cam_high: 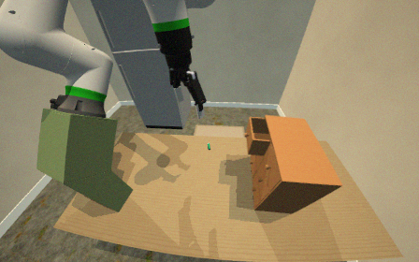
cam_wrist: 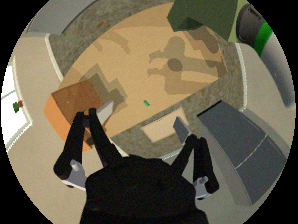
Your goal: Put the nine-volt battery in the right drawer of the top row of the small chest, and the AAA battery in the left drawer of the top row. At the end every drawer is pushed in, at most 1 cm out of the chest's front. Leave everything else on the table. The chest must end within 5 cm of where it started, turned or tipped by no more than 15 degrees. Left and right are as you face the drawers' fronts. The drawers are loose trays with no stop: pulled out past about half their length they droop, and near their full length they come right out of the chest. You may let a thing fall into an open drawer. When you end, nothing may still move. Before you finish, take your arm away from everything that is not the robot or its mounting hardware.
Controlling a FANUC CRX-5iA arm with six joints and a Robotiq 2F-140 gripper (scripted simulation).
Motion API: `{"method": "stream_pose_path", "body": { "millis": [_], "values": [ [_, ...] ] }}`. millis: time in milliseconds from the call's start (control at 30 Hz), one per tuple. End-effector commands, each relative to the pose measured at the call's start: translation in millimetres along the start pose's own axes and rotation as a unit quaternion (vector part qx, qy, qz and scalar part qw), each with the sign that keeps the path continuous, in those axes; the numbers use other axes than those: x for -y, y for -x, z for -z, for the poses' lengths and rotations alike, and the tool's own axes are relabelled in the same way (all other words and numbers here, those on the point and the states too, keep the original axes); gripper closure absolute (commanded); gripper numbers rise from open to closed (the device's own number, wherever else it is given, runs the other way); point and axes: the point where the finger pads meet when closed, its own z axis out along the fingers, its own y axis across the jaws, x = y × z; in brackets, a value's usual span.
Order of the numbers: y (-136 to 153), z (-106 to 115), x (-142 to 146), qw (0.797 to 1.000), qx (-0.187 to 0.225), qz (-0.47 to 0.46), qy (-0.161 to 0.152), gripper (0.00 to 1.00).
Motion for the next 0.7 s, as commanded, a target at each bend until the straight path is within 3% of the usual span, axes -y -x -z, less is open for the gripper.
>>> {"method": "stream_pose_path", "body": {
  "millis": [0,200,433,667],
  "values": [
    [-0.1,0.2,-0.3,0.99,-0.013,-0.138,-0.01,0.0],
    [0.4,-0.8,0.3,0.964,-0.016,-0.264,-0.017,0.0],
    [3.3,-6.0,4.2,0.913,-0.006,-0.405,-0.044,0.0],
    [7.6,-13.5,9.9,0.911,0.034,-0.407,-0.063,0.0]
  ]
}}
